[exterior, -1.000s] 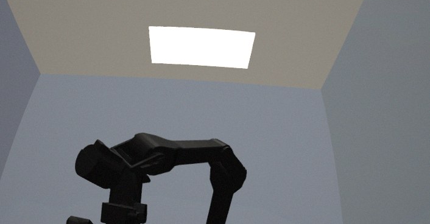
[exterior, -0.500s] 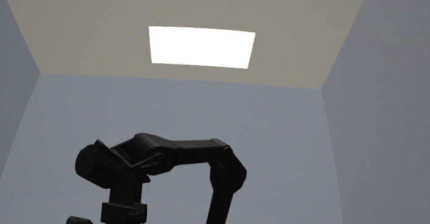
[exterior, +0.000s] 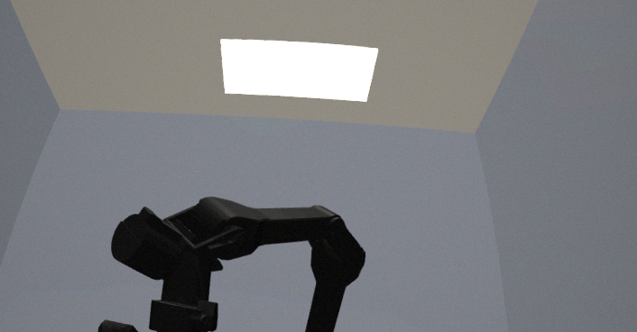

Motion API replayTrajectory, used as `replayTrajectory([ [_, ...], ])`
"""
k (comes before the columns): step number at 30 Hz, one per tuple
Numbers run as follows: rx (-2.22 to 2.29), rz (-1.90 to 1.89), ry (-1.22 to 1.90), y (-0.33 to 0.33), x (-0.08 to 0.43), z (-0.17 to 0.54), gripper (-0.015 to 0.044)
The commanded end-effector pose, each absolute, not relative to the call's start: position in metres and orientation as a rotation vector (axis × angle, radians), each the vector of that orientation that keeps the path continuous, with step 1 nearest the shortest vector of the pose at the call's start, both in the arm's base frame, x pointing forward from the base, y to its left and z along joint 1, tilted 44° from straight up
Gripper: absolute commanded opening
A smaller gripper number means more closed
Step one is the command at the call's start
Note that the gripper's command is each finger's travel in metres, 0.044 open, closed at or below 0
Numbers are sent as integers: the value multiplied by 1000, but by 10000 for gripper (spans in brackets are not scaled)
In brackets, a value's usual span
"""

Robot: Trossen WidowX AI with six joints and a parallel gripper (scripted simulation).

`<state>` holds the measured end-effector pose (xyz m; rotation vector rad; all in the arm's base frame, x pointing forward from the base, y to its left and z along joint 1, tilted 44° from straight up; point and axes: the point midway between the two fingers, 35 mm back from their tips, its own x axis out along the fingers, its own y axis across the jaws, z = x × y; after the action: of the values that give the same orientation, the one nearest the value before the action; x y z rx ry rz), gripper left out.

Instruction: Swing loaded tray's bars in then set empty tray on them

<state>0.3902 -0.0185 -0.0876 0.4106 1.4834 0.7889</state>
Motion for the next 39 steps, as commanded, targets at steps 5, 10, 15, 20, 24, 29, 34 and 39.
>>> replayTrajectory([
  [5, 411, 789, 1483, -18, 390, -88, 105],
  [10, 410, 788, 1484, -29, 393, -77, 236],
  [15, 409, 786, 1485, -69, 396, -34, 368],
  [20, 368, 822, 1479, -53, 396, -32, 440],
  [24, 133, 960, 1406, -6, 395, 5, 440],
  [29, -220, 1179, 1234, 63, 374, 58, 440],
  [34, -563, 1398, 982, 125, 336, 106, 440],
  [39, -880, 1589, 673, 172, 281, 144, 440],
])
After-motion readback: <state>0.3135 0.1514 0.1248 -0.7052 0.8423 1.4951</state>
